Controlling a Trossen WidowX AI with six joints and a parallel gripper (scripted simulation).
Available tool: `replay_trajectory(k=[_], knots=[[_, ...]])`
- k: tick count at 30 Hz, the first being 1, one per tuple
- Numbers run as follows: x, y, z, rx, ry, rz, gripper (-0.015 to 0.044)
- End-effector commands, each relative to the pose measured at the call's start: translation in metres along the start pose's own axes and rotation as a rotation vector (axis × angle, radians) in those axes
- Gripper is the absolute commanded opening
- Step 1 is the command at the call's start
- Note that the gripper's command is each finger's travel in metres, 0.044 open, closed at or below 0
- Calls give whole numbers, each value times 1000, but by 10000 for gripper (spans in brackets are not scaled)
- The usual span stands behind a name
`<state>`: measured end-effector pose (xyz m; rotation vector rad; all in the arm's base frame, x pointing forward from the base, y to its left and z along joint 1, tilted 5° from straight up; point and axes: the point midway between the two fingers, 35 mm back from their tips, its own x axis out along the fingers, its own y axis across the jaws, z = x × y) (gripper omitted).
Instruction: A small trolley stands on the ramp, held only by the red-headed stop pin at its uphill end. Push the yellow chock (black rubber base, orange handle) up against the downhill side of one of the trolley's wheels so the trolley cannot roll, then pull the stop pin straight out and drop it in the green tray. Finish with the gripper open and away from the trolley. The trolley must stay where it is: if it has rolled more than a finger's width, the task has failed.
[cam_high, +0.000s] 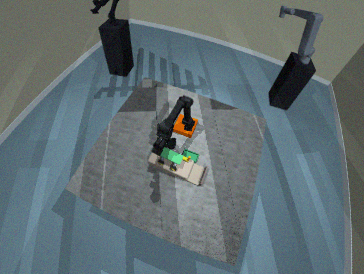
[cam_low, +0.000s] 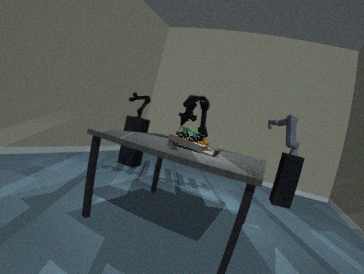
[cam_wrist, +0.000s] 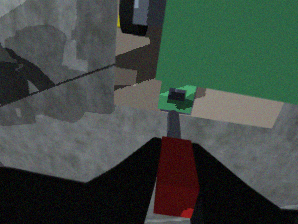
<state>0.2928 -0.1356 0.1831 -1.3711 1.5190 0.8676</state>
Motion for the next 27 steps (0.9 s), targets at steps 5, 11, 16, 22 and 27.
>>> replay_trajectory(k=[5, 11, 16, 22, 27], knots=[[1, -1, -15, 4, 6, -9, 0], [2, -1, -24, 4, 7, -9, 0], [1, -2, -29, 4, 7, -9, 0], [3, 16, -29, 4, 7, -8, 0], [4, 32, -28, 3, 8, -6, 0]])
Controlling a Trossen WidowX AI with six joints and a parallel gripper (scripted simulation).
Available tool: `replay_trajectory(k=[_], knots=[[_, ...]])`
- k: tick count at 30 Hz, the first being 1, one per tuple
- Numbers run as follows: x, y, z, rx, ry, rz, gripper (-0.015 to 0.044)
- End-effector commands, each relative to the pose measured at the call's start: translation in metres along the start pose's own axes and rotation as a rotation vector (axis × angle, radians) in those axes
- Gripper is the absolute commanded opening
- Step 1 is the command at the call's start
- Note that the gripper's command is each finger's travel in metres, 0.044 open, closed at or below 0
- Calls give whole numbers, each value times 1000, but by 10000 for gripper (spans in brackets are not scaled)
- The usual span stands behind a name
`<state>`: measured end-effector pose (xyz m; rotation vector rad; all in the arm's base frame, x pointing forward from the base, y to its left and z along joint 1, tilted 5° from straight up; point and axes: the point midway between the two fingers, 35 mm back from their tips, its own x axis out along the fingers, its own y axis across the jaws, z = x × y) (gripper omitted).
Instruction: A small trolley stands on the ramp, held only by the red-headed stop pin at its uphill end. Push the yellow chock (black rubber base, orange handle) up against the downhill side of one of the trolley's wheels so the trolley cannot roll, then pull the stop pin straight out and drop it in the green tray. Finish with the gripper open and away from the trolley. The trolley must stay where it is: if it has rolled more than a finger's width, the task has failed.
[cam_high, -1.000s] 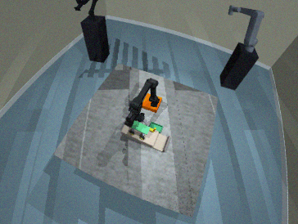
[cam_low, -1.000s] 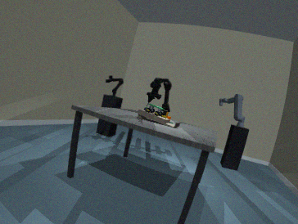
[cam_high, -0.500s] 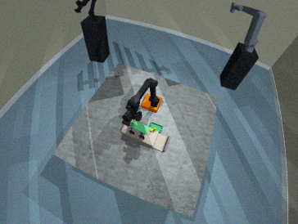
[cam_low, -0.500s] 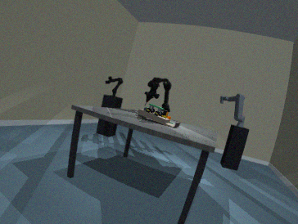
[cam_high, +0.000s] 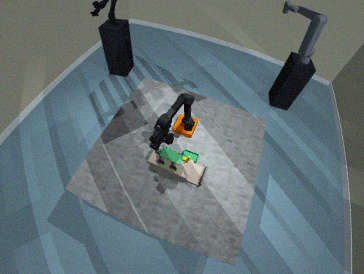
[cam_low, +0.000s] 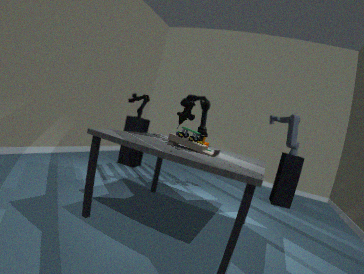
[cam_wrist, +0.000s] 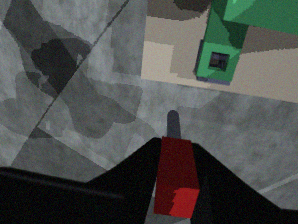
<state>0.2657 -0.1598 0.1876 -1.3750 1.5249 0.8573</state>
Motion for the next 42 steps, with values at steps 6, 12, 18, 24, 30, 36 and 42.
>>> replay_trajectory(k=[6, 12, 18, 24, 30, 36, 42], knots=[[1, 31, -1, -2, -1, -3, 0], [1, 52, -1, -2, -1, -1, 0], [1, 59, -2, -2, -1, -1, 0], [-1, 58, 15, -2, -3, -1, 0], [-4, 57, 37, -2, -5, -1, 0], [-7, 56, 59, -2, -7, 0, 0], [-11, 55, 80, -2, -9, 0, 0]])
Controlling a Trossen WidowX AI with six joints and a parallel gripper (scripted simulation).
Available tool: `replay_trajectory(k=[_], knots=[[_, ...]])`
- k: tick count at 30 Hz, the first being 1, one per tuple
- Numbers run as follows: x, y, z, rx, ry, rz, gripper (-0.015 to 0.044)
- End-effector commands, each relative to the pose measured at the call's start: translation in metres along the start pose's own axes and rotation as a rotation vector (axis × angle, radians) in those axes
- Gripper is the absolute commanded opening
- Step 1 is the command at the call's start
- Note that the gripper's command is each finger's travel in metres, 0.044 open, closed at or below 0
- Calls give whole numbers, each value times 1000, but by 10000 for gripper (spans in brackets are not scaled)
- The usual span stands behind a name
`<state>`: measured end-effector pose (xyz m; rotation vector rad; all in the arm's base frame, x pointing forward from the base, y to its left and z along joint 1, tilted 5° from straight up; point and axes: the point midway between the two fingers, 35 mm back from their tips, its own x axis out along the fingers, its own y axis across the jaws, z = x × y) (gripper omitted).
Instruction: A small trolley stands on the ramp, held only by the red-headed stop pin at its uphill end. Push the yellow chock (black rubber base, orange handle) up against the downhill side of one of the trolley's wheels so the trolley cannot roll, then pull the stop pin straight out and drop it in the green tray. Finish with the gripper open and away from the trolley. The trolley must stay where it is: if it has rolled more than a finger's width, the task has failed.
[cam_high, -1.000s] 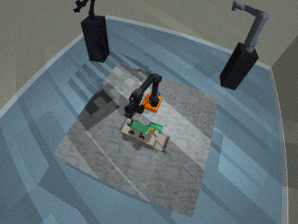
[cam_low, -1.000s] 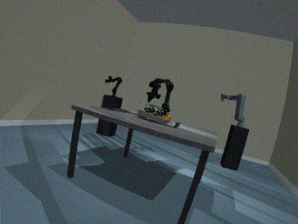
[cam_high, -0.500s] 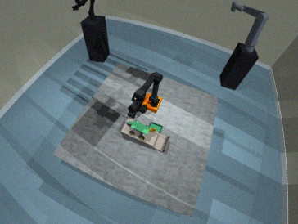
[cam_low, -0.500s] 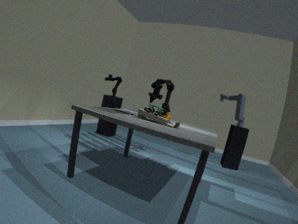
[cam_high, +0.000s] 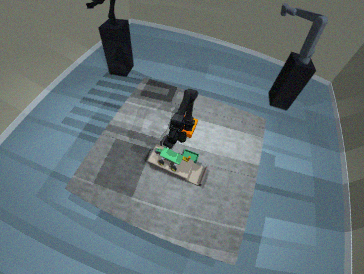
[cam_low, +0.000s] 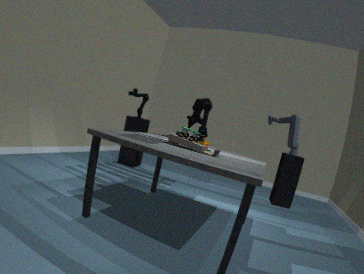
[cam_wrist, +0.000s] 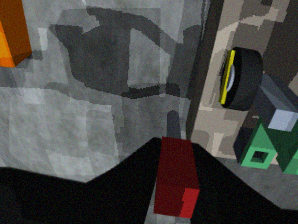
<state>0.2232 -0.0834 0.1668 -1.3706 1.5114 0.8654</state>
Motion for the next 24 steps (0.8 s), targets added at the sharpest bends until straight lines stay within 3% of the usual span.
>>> replay_trajectory(k=[1, 24], knots=[[-1, 1, 13, 1, 4, 3, 0], [-11, 2, 101, 1, -3, 4, 0]])
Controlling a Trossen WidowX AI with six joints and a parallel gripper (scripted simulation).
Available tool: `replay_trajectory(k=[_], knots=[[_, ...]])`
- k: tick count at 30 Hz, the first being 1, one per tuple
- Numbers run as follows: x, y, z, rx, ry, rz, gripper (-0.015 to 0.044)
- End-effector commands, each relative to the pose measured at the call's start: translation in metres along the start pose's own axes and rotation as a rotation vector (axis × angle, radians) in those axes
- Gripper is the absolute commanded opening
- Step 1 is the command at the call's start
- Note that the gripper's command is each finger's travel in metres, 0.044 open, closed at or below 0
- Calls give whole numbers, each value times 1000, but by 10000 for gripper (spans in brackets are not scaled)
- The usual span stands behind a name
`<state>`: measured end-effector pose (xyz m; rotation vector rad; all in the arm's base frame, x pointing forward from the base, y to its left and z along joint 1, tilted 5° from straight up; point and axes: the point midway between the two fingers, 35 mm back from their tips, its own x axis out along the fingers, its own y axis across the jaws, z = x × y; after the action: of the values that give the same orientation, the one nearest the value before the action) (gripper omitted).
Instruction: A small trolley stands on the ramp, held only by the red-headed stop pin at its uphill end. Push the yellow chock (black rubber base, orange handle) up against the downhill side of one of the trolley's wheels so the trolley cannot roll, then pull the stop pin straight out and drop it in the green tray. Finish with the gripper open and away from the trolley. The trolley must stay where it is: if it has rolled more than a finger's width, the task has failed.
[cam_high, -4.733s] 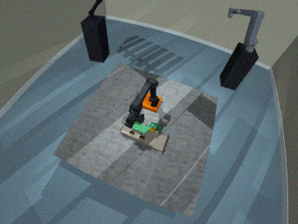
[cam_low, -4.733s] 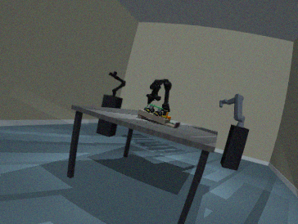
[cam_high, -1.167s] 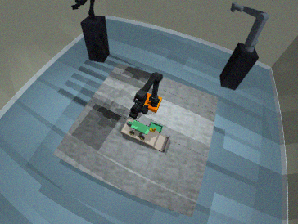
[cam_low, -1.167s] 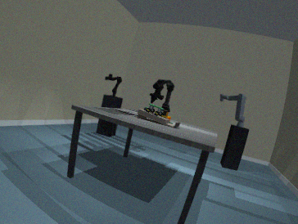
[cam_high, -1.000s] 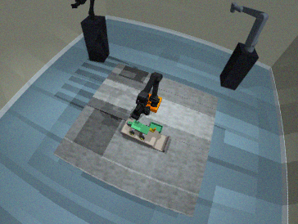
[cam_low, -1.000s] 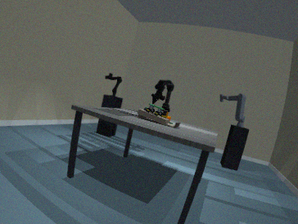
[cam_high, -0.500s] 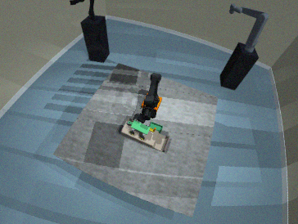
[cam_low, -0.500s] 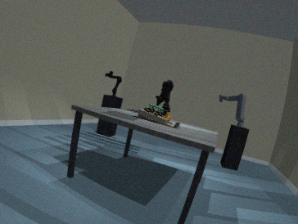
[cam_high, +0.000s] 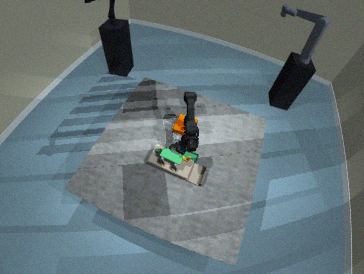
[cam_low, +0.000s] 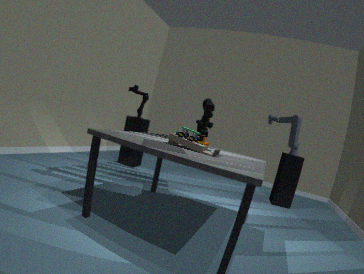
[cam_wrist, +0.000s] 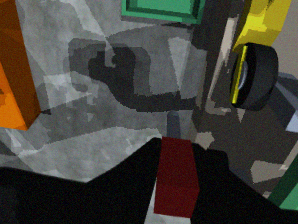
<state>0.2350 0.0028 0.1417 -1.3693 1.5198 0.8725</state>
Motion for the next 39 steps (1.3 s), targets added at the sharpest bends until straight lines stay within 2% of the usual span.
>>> replay_trajectory(k=[1, 17, 22, 39], knots=[[-3, 0, 15, 4, -6, -5, 0], [-14, 3, 80, 4, -11, -4, 0], [-15, 3, 84, -1, -12, -5, 0], [-14, 4, 80, -494, -100, -50, 0]])
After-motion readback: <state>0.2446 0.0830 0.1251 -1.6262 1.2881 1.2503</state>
